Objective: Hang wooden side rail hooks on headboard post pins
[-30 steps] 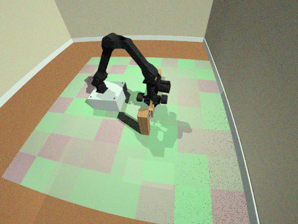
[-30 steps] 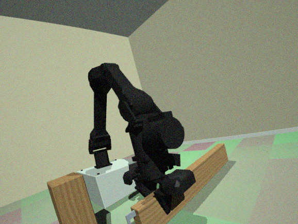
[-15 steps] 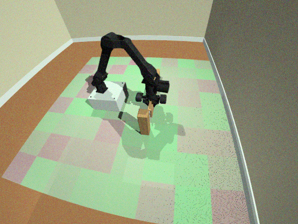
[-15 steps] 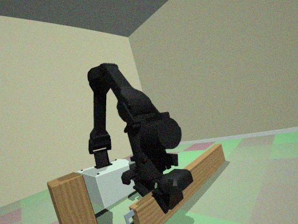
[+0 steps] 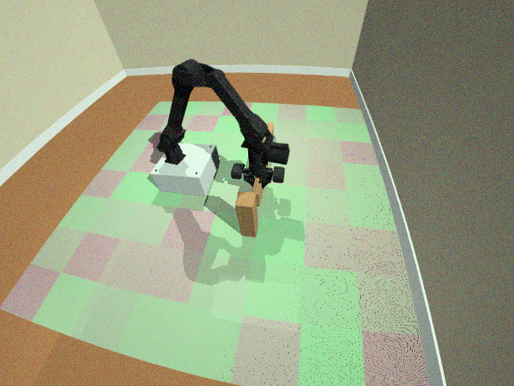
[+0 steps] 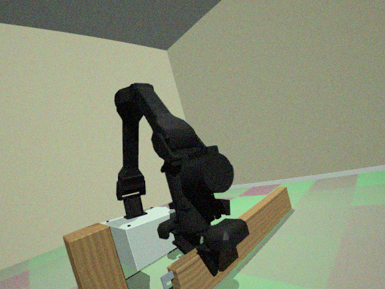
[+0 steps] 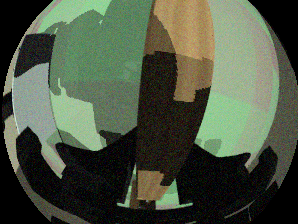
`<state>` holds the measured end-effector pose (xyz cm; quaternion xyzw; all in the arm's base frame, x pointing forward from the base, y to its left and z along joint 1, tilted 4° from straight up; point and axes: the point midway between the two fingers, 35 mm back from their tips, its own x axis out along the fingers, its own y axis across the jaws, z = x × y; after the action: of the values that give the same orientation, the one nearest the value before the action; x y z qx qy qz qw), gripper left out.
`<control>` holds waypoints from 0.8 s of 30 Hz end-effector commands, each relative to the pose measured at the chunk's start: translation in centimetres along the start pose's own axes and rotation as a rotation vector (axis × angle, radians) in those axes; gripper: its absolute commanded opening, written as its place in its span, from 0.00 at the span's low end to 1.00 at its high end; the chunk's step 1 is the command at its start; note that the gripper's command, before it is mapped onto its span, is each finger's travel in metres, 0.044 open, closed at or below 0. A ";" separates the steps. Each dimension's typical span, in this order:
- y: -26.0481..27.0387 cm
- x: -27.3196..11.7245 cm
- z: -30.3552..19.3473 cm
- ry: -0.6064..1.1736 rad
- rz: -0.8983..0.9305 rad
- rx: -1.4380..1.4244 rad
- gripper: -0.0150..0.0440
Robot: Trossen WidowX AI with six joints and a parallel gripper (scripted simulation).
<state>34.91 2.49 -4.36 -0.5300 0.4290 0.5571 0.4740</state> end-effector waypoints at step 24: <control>0.4 -0.1 0.0 -0.003 0.004 -0.011 0.25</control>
<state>34.51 2.41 -4.40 -0.5293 0.4297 0.5578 0.4734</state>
